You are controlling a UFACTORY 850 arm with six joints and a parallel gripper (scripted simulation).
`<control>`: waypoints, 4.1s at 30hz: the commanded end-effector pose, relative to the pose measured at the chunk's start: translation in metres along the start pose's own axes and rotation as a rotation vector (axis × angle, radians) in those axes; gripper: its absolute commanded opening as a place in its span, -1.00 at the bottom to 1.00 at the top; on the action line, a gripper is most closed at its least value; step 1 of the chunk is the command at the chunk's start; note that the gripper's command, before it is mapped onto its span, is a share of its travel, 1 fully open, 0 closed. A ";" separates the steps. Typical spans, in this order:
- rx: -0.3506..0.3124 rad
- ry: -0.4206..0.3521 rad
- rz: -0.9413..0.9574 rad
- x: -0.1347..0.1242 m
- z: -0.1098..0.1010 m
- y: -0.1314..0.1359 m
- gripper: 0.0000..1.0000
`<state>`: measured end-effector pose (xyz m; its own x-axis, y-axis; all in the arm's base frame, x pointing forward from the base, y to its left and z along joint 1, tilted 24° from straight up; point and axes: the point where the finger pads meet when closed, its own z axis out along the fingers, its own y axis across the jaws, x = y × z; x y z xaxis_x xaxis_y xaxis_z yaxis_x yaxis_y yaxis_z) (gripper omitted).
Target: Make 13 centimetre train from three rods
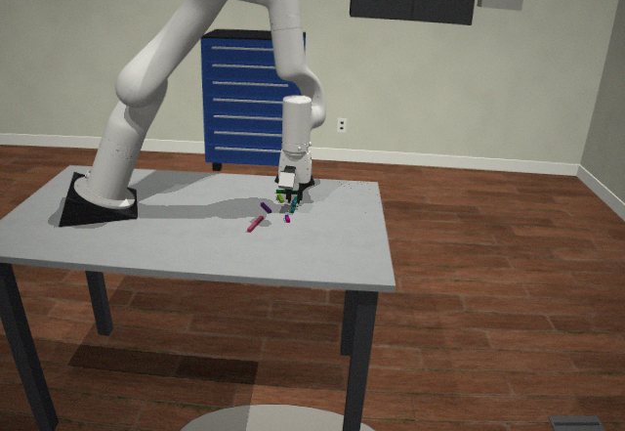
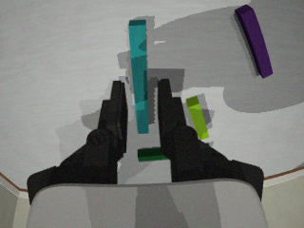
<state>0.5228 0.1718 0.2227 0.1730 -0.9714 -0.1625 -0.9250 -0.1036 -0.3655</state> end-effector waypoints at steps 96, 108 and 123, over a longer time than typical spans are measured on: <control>0.002 0.000 0.000 0.000 0.014 -0.002 -0.51; 0.002 0.000 0.000 0.000 0.014 -0.002 -0.51; 0.002 0.000 0.000 0.000 0.014 -0.002 -0.51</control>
<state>0.5283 0.1751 0.2101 0.1730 -0.9714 -0.1625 -0.9250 -0.1036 -0.3655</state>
